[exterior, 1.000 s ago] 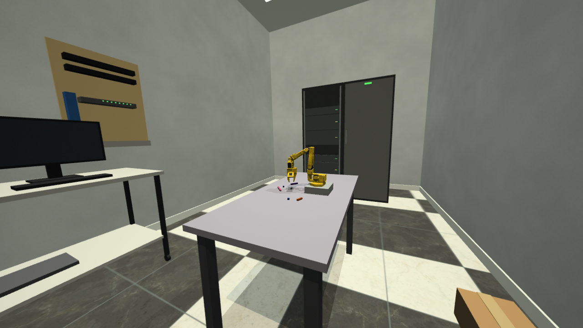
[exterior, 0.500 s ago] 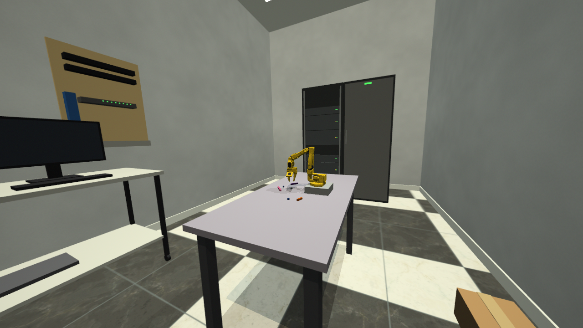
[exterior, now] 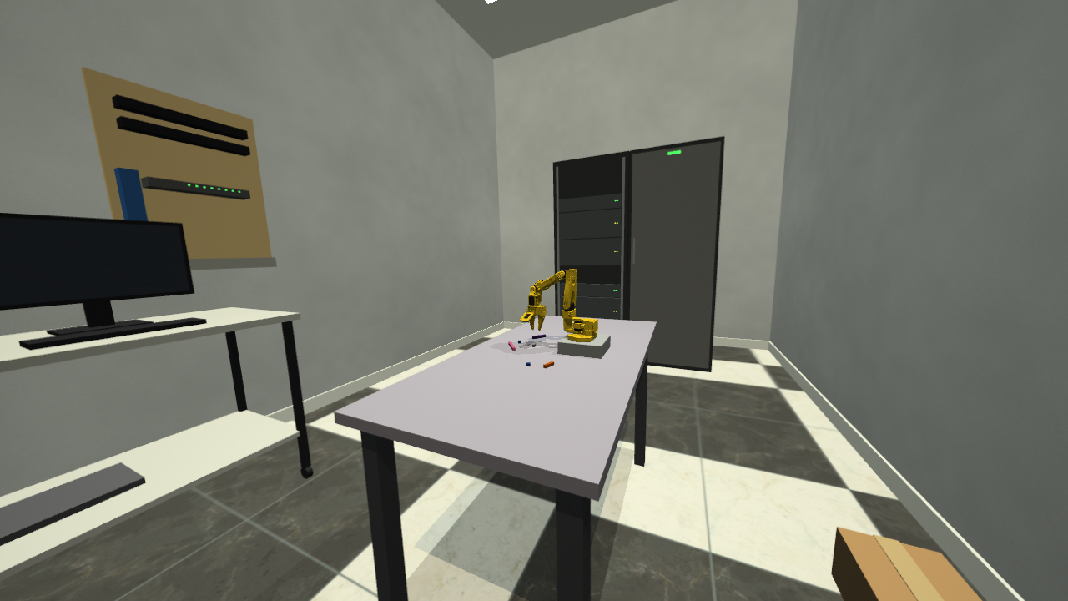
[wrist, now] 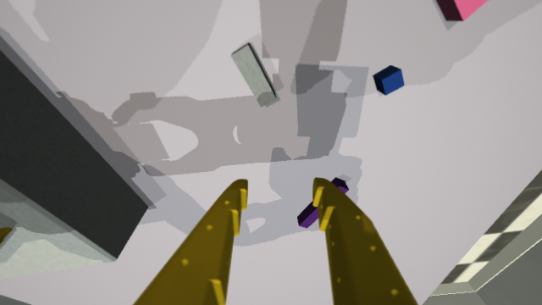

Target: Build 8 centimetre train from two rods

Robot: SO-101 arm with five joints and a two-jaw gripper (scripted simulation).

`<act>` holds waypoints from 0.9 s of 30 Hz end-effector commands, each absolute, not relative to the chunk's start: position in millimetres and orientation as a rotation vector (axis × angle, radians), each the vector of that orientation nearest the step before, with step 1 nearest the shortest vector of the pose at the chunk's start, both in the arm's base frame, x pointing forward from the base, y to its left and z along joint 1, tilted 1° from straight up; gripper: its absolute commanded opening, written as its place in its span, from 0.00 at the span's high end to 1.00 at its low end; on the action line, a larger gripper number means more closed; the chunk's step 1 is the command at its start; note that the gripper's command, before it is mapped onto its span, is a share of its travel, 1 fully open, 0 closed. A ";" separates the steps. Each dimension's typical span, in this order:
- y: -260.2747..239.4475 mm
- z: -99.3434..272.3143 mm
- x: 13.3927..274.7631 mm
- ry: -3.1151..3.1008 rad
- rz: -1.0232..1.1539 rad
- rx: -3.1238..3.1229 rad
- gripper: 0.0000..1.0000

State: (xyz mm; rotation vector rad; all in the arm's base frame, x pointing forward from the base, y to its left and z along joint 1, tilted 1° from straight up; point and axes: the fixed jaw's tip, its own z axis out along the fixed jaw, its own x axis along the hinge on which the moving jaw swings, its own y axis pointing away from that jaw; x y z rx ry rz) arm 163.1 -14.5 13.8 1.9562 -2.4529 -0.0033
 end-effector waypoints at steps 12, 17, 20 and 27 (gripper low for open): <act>-41.5 13.5 163.3 -2.845 -0.014 1.306 0.82; -53.4 13.3 162.1 -2.966 -0.014 0.998 0.82; -57.7 13.2 161.5 -3.002 -0.014 0.883 0.82; -71.2 12.8 158.9 -3.084 -0.014 0.526 0.82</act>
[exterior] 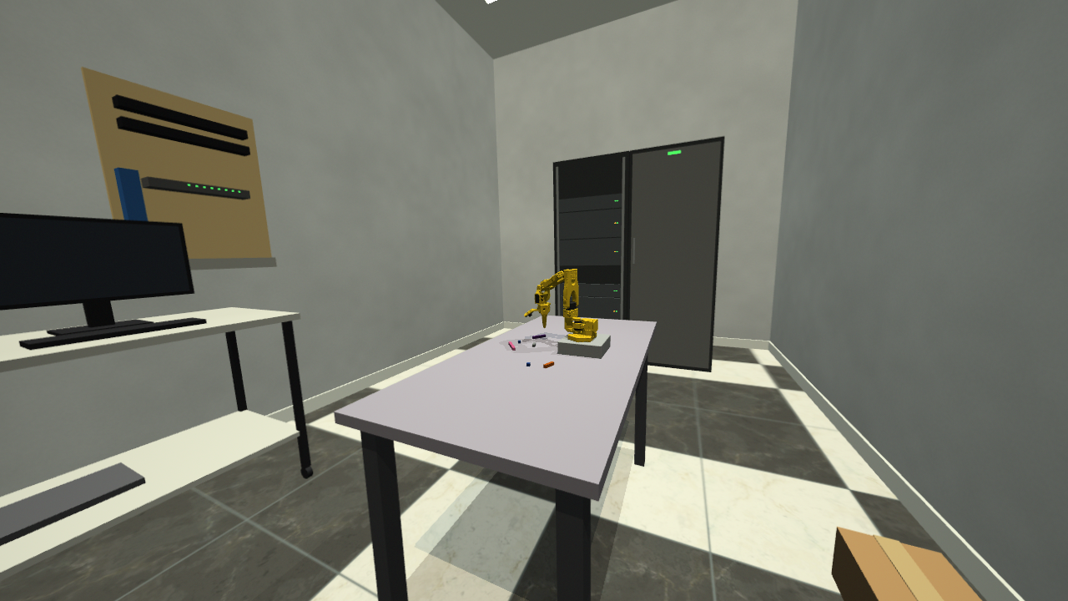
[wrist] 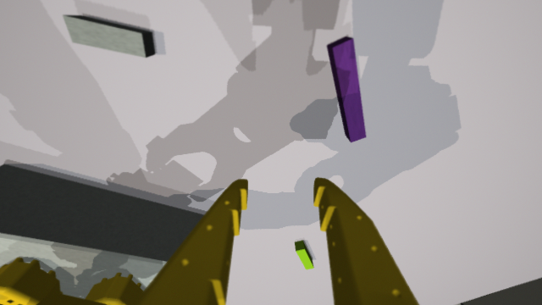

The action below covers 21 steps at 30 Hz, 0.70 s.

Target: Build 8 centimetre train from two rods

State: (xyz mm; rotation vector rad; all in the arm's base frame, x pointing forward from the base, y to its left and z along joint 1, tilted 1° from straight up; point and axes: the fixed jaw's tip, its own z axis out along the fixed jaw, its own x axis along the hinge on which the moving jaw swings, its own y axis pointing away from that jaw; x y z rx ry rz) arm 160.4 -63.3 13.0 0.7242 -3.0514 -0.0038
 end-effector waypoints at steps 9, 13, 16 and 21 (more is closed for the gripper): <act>-90.3 12.3 153.4 -3.128 -0.014 0.010 0.82; -94.1 12.2 152.0 -3.126 -0.014 -0.091 0.82; -101.6 12.0 149.0 -3.113 -0.014 -0.294 0.82; -112.9 11.6 143.8 -3.069 -0.013 -0.596 0.82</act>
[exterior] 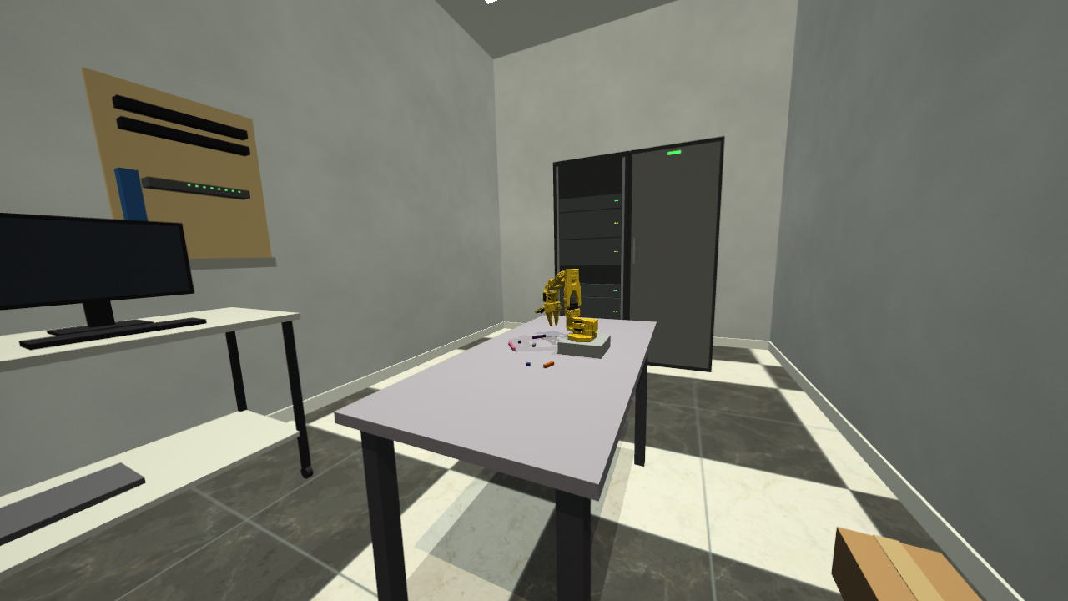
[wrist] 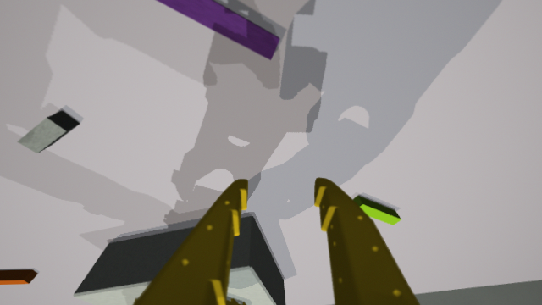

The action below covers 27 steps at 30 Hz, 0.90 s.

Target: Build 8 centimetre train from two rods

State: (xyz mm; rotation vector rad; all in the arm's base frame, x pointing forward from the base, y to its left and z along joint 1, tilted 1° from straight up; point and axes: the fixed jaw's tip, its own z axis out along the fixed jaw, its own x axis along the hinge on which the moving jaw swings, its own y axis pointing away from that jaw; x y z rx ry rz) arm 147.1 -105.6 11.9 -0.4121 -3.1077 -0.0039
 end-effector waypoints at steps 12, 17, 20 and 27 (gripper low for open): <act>-134.4 10.8 130.8 -2.899 -0.013 -1.168 0.82; -144.4 10.4 123.3 -2.779 -0.012 -1.428 0.82; -150.7 10.2 118.1 -2.689 -0.012 -1.590 0.82; -162.0 9.6 107.1 -2.493 -0.012 -1.880 0.82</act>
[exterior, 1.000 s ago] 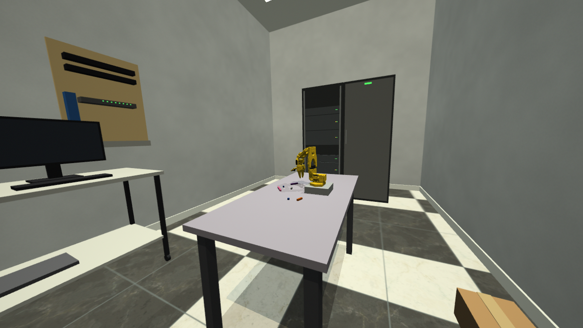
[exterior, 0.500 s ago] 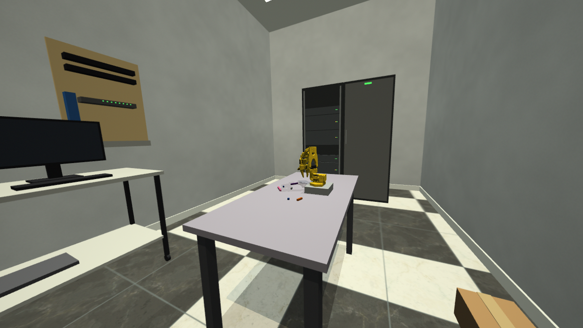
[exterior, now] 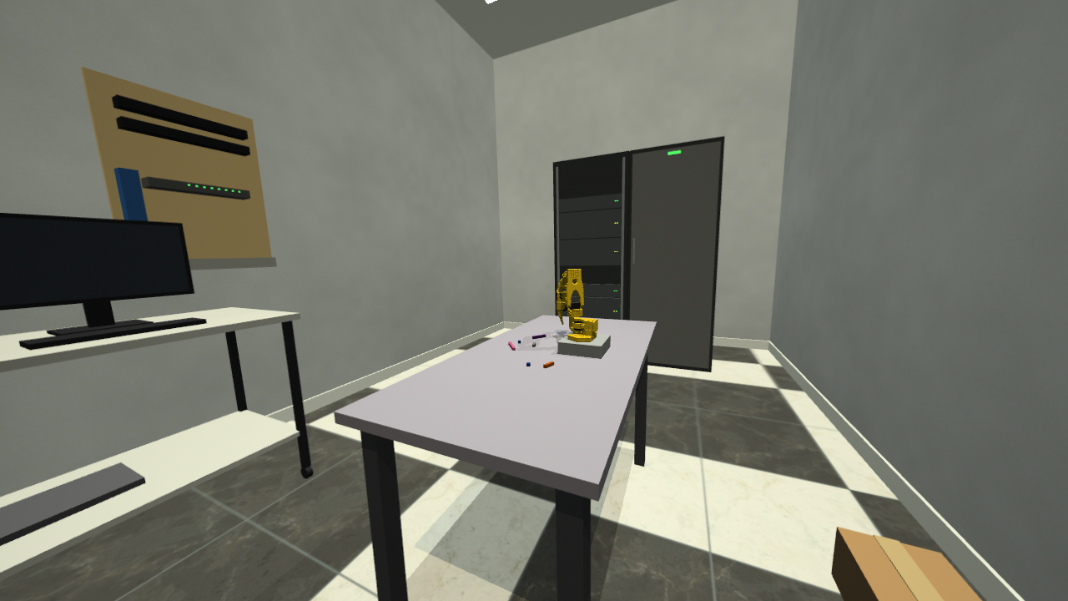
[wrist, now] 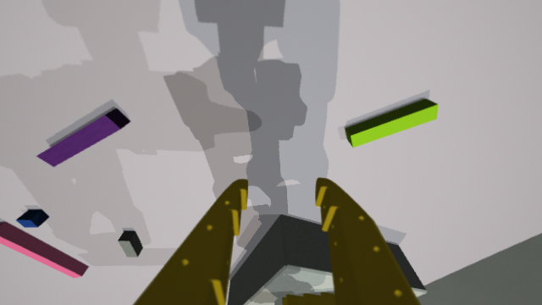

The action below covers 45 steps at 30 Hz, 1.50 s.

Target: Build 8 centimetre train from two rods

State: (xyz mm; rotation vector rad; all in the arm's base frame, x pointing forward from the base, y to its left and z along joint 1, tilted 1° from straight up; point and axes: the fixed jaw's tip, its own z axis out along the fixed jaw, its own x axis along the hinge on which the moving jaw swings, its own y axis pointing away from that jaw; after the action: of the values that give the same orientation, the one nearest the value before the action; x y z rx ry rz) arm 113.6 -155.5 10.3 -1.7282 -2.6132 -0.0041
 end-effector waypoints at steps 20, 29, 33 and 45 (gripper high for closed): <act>-190.0 7.9 68.5 -1.760 -0.009 -2.577 0.81; -197.2 7.3 53.5 -1.468 -0.009 -2.753 0.81; -198.1 7.2 51.4 -1.426 -0.008 -2.775 0.81; -200.4 7.0 45.7 -1.316 -0.008 -2.829 0.81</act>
State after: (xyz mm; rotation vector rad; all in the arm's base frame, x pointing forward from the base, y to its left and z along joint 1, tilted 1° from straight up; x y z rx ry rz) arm 48.3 -199.8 7.9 -2.8213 -1.3542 -0.0030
